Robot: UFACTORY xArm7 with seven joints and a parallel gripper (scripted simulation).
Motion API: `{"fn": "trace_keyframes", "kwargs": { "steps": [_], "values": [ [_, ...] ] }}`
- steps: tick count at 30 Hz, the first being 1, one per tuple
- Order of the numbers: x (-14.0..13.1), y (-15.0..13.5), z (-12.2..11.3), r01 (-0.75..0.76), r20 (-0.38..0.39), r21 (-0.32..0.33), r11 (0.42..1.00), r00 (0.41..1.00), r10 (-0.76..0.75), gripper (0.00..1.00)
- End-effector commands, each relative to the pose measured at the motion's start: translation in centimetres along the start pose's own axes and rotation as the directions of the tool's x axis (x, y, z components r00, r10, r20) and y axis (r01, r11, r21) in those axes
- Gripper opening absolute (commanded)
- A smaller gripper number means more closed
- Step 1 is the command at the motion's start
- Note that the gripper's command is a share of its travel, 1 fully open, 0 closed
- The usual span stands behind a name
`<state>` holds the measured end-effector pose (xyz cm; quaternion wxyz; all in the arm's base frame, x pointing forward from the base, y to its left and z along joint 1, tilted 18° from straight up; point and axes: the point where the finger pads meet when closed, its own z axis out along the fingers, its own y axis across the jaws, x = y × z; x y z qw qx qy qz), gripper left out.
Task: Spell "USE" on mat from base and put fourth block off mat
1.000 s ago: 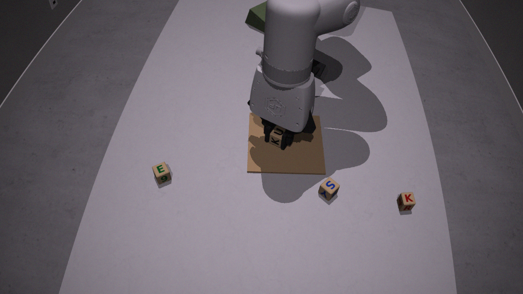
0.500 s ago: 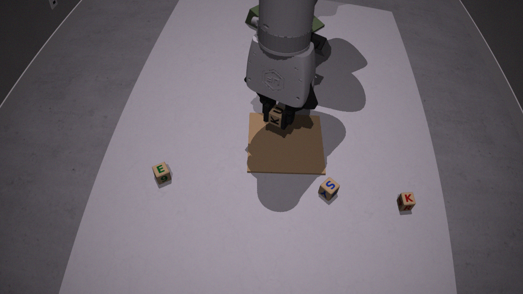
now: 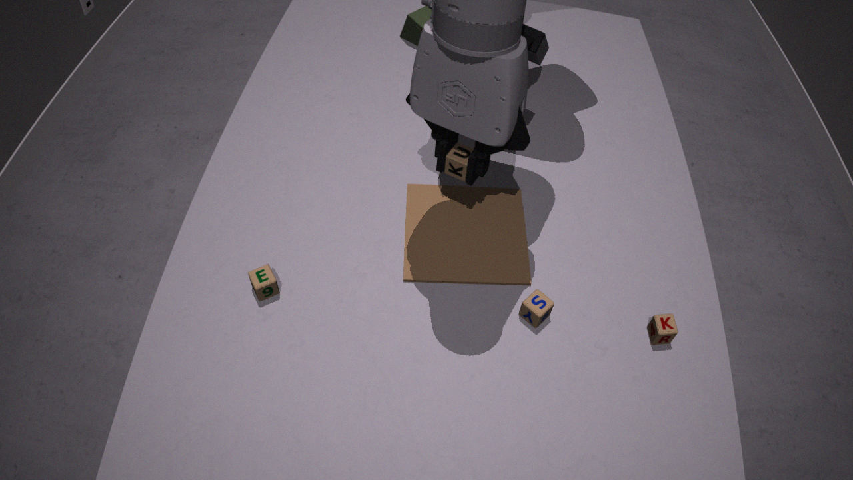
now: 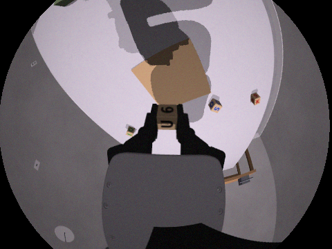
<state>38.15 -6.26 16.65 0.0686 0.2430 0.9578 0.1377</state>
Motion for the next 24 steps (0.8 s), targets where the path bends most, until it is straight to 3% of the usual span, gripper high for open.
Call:
{"fn": "trace_keyframes", "kwargs": {
  "steps": [1, 4, 10, 11, 24],
  "values": [
    [-0.1, 0.2, -0.2, 0.045, 0.004, -0.001, 0.999, 0.999, -0.045, 0.21],
    [0.1, 0.5, -0.3, 0.160, 0.005, 0.001, 0.987, 0.987, -0.160, 0.21],
    [0.2, 0.7, -0.3, 0.248, 0.005, 0.003, 0.969, 0.969, -0.248, 0.21],
    [0.3, 0.9, -0.4, 0.321, 0.004, 0.004, 0.947, 0.947, -0.321, 0.21],
    [0.8, 1.7, -0.5, 0.602, 0.003, 0.007, 0.798, 0.798, -0.602, 0.21]
  ]
}}
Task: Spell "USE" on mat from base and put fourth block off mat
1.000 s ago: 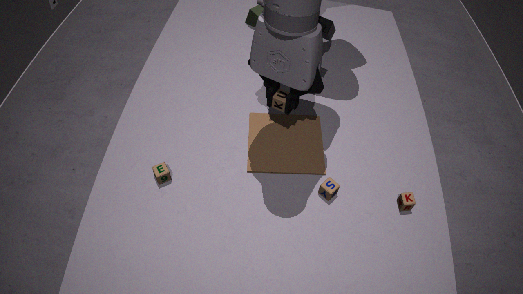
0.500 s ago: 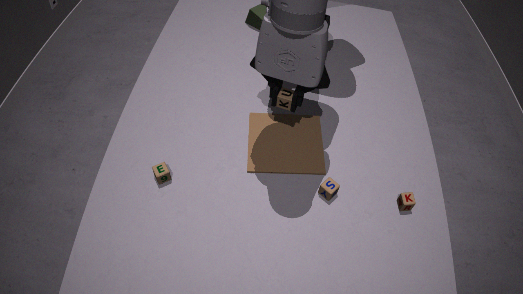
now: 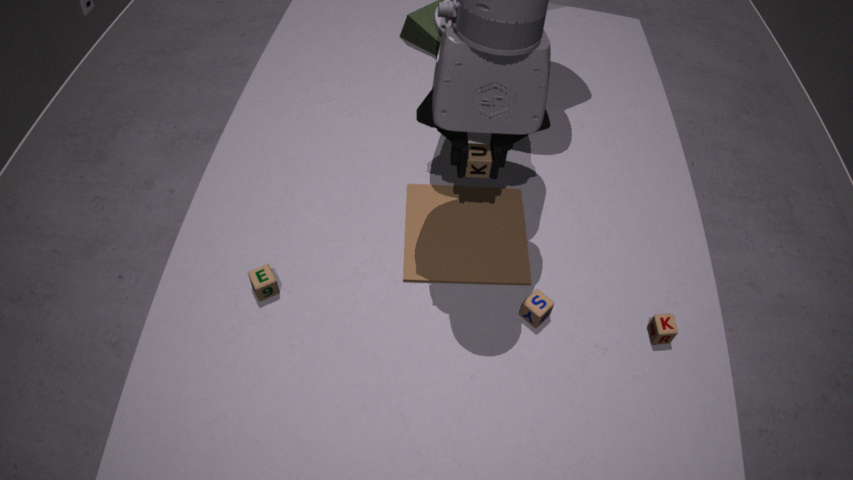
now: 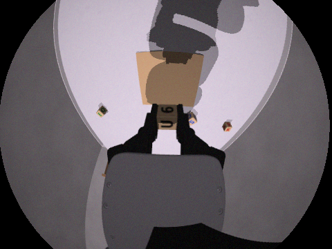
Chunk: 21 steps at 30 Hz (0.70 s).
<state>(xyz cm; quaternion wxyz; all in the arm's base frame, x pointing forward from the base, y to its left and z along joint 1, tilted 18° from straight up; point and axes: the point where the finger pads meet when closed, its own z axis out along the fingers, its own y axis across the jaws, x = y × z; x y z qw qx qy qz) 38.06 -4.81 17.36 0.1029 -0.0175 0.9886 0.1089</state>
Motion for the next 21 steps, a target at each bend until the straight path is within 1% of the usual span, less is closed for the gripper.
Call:
{"fn": "trace_keyframes", "kwargs": {
  "steps": [1, 3, 4, 8, 13, 18, 20, 21],
  "values": [
    [-0.1, 0.4, -0.2, 0.139, 0.003, -0.004, 0.990, 0.990, -0.139, 0.21],
    [-0.1, 0.4, -0.2, 0.139, 0.003, -0.004, 0.990, 0.990, -0.139, 0.21],
    [-0.1, 0.6, -0.2, 0.213, 0.004, -0.004, 0.977, 0.977, -0.213, 0.21],
    [-0.1, 0.8, -0.2, 0.298, 0.004, -0.003, 0.954, 0.954, -0.298, 0.21],
    [-0.1, 1.2, -0.2, 0.418, 0.004, -0.002, 0.909, 0.909, -0.418, 0.21],
    [-0.1, 1.6, -0.2, 0.530, 0.005, -0.002, 0.848, 0.848, -0.530, 0.21],
    [-0.1, 1.6, -0.2, 0.530, 0.005, -0.002, 0.848, 0.848, -0.530, 0.21],
    [-0.1, 1.8, -0.2, 0.592, 0.005, -0.001, 0.806, 0.806, -0.592, 0.21]
  ]
}}
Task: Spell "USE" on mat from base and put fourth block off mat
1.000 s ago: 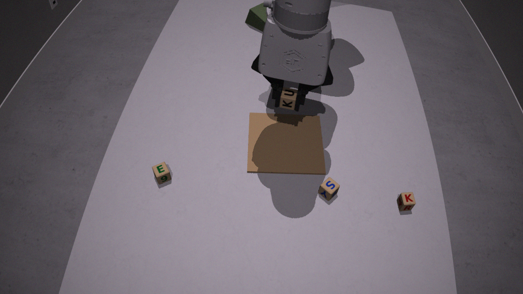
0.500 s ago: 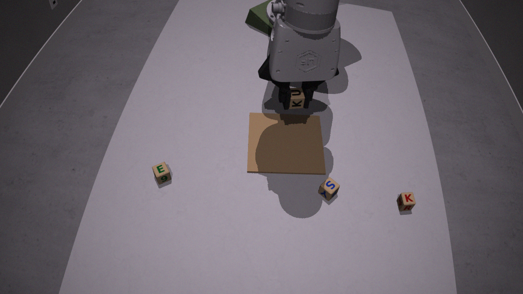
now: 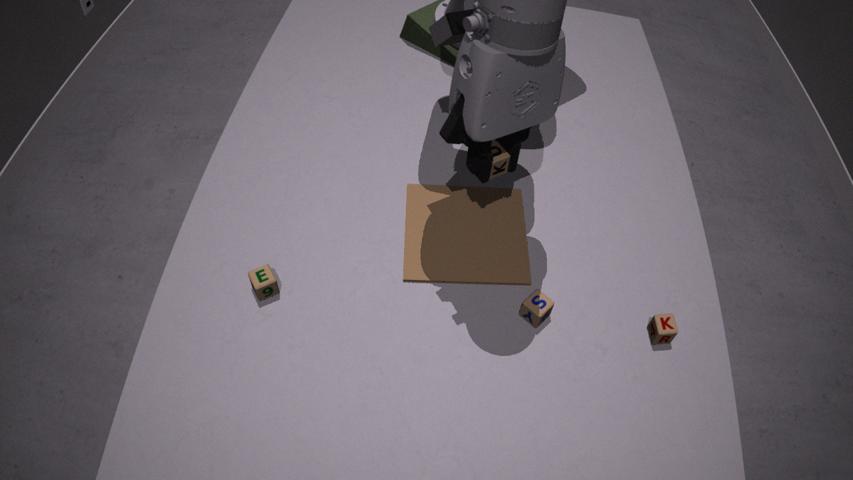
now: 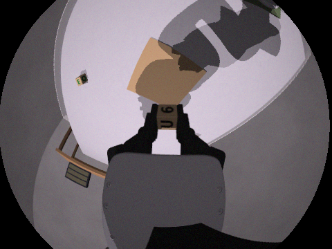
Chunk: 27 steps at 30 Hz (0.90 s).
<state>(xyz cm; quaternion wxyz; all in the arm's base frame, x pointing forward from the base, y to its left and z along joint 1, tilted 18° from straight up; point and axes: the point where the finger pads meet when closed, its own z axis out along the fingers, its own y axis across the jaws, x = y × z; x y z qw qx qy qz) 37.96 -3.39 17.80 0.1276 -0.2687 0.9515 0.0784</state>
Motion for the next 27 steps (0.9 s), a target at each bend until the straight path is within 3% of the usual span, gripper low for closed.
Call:
{"fn": "trace_keyframes", "kwargs": {
  "steps": [1, 16, 17, 27],
  "values": [
    [-0.3, 0.2, -0.1, 0.138, 0.005, -0.003, 0.990, 0.990, -0.138, 0.21],
    [-0.7, 1.1, -0.1, 0.448, 0.007, -0.002, 0.894, 0.894, -0.448, 0.21],
    [-0.8, 1.3, 0.0, 0.514, 0.008, -0.001, 0.858, 0.858, -0.514, 0.21],
    [-1.1, 1.9, 0.1, 0.706, 0.010, 0.000, 0.709, 0.709, -0.706, 0.21]
  ]
}}
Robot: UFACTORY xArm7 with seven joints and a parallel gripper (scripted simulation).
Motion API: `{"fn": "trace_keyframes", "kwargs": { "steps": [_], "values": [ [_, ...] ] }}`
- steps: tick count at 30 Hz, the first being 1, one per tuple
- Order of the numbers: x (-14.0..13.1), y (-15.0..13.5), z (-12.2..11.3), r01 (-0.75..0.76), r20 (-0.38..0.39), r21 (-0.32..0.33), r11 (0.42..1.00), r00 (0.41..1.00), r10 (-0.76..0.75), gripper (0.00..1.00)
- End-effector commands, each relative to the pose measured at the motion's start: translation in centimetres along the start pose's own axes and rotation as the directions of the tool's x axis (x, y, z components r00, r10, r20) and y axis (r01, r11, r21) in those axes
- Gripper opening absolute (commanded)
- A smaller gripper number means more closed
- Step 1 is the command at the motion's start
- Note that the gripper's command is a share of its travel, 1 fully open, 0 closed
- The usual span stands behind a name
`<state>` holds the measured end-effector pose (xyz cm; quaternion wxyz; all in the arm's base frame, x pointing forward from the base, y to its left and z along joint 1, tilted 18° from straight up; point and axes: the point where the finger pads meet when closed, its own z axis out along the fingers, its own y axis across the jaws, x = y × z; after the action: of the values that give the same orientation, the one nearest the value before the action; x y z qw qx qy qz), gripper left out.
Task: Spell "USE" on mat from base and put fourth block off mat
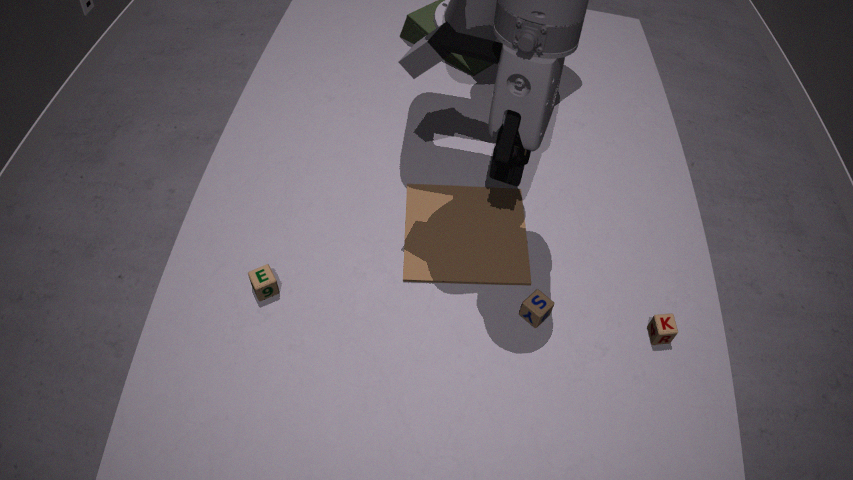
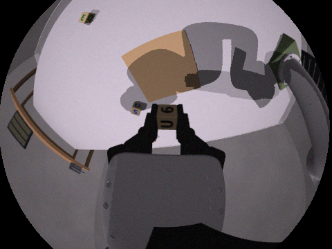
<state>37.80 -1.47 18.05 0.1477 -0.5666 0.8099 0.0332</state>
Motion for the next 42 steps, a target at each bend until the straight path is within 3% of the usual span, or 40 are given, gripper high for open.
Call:
{"fn": "trace_keyframes", "kwargs": {
  "steps": [1, 11, 28, 42],
  "values": [
    [-0.4, 0.0, 0.0, 0.138, 0.006, 0.000, 0.990, 0.990, -0.138, 0.21],
    [-0.8, 0.3, 0.1, 0.300, 0.008, 0.001, 0.954, 0.954, -0.300, 0.21],
    [-0.8, 0.3, 0.2, 0.304, 0.008, 0.001, 0.953, 0.953, -0.304, 0.21],
    [-0.8, 0.2, 4.8, 0.304, 0.009, 0.001, 0.953, 0.953, -0.304, 0.21]
  ]
}}
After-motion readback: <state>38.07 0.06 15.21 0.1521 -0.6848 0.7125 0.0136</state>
